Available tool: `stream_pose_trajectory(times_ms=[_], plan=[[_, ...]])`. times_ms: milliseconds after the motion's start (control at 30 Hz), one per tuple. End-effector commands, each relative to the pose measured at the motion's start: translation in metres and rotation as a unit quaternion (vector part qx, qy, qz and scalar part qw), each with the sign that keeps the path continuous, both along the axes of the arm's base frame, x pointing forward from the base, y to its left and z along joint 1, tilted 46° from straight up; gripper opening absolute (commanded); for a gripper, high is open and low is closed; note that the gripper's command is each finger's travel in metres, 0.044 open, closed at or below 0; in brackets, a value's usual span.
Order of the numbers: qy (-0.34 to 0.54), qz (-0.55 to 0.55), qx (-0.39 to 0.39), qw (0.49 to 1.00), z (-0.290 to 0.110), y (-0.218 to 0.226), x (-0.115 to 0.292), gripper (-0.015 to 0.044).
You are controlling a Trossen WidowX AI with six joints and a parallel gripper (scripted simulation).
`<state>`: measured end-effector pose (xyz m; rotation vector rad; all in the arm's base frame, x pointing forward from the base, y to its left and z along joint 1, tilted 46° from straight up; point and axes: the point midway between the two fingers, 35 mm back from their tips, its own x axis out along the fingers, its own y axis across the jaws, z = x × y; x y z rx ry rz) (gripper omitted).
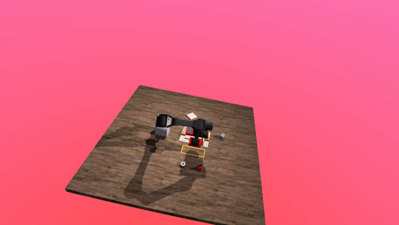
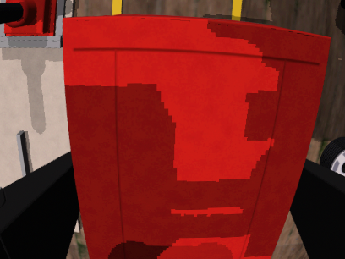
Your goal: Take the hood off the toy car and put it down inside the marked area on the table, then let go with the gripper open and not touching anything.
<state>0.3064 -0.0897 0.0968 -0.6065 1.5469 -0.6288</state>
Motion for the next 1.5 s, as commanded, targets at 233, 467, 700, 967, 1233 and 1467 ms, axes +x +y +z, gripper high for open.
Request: stream_pose_trajectory(times_ms=[233, 467, 700, 967, 1233, 1467], plan=[[0.004, 0.005, -0.001, 1.000, -0.005, -0.005, -0.001, 0.0000], [0.004, 0.005, -0.001, 1.000, -0.010, -0.009, -0.001, 0.0000], [0.004, 0.005, -0.001, 1.000, -0.015, -0.014, -0.001, 0.0000], [0.003, 0.005, 0.000, 1.000, -0.020, -0.019, -0.001, 0.0000], [0.003, 0.005, 0.000, 1.000, -0.026, -0.025, -0.001, 0.0000], [0.003, 0.005, -0.001, 1.000, -0.030, -0.030, -0.002, 0.0000]])
